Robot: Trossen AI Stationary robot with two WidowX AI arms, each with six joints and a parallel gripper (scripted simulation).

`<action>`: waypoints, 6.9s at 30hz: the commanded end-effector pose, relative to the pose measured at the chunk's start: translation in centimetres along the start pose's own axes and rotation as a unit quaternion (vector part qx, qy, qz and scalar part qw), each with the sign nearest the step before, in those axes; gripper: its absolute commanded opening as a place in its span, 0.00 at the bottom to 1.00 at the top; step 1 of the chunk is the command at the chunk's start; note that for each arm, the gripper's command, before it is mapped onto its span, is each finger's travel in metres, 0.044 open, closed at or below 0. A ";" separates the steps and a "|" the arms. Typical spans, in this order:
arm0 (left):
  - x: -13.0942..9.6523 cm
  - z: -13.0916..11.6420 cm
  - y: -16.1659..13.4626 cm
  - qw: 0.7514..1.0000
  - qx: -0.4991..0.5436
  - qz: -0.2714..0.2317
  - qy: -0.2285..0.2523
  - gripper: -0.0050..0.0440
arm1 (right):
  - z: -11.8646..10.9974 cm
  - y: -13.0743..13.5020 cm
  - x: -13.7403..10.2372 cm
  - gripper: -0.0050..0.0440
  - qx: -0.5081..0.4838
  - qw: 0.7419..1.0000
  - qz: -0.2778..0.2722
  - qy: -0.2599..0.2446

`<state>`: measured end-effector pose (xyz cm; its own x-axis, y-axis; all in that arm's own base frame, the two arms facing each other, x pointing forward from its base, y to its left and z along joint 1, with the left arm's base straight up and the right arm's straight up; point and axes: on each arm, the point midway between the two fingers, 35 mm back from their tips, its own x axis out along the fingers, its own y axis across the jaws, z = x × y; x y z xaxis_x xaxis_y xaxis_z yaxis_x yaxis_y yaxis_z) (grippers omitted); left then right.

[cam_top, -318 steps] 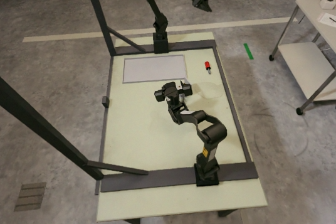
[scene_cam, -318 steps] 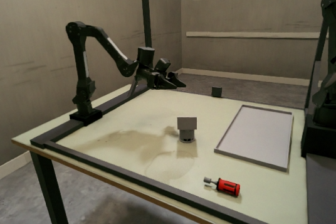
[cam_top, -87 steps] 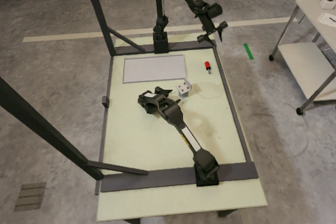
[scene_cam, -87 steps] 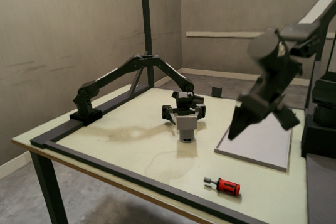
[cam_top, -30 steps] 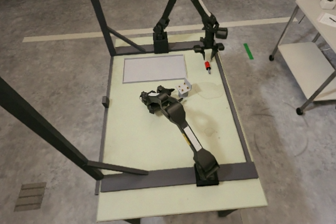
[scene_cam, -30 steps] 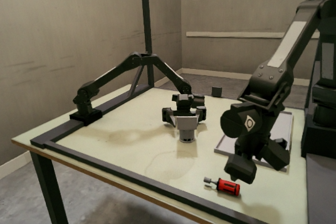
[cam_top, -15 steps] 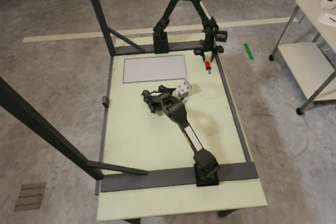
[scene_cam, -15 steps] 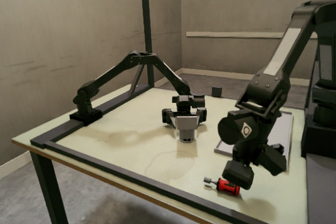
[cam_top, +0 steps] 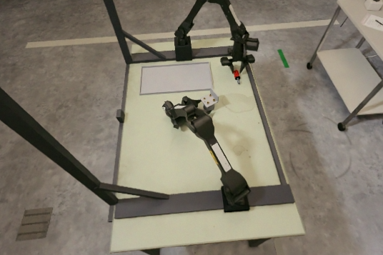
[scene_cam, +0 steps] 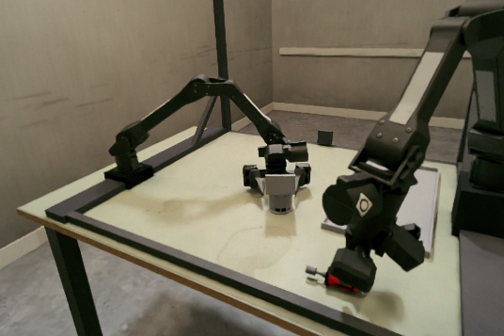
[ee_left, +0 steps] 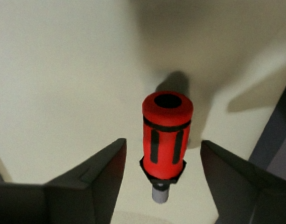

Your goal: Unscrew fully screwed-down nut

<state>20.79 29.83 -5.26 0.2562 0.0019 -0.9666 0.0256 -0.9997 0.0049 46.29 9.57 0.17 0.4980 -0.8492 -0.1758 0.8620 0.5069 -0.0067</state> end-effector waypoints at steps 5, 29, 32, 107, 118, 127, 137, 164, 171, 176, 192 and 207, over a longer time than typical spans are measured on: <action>0.3 -0.3 -0.3 1.000 0.002 -0.006 0.003 0.54 | 2.3 0.5 0.0 0.92 0.025 1.000 0.006 -0.003; 1.3 -0.3 -0.2 1.000 0.002 -0.006 0.003 0.54 | 2.3 0.5 1.5 0.92 0.025 1.000 0.006 -0.001; 1.3 -0.2 -0.2 1.000 0.002 -0.005 0.002 0.54 | 2.3 0.5 1.8 0.92 0.025 1.000 0.006 -0.001; 1.7 -0.6 -0.6 1.000 0.004 -0.013 0.008 0.42 | 2.5 0.6 2.0 0.66 0.027 1.000 0.007 -0.003; 1.7 -0.6 -0.6 1.000 0.004 -0.013 0.008 0.37 | 2.5 0.6 2.0 0.63 0.027 1.000 0.007 -0.003; 1.7 -0.6 -0.6 1.000 0.004 -0.013 0.008 0.38 | 2.5 0.6 2.0 0.60 0.027 1.000 0.007 -0.003; 1.7 -0.6 -0.6 1.000 0.004 -0.013 0.008 0.38 | 2.5 0.6 2.0 0.60 0.027 1.000 0.007 -0.003; 0.0 -1.4 -1.0 1.000 0.006 -0.022 0.014 0.38 | 2.5 0.6 2.0 0.60 0.027 1.000 0.007 -0.003; -1.2 -1.7 -1.0 1.000 0.006 -0.022 0.014 0.38 | 2.5 0.6 2.0 0.60 0.027 1.000 0.007 -0.003; -1.4 -1.7 -0.9 1.000 0.006 -0.021 0.013 0.38 | 2.5 0.6 2.0 0.60 0.027 1.000 0.007 -0.003; -3.5 -2.2 -0.8 1.000 0.006 -0.020 0.013 0.38 | 2.5 0.6 2.0 0.60 0.027 1.000 0.007 -0.003; -5.9 -2.9 -0.8 1.000 0.006 -0.022 0.014 0.38 | 2.5 0.6 2.0 0.60 0.027 1.000 0.007 -0.003</action>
<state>21.34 29.94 -0.82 0.2549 0.0023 -0.9670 0.0272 -0.9996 0.0048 47.56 7.65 -0.08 0.5030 -0.8465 -0.1744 0.8595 0.5111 -0.0021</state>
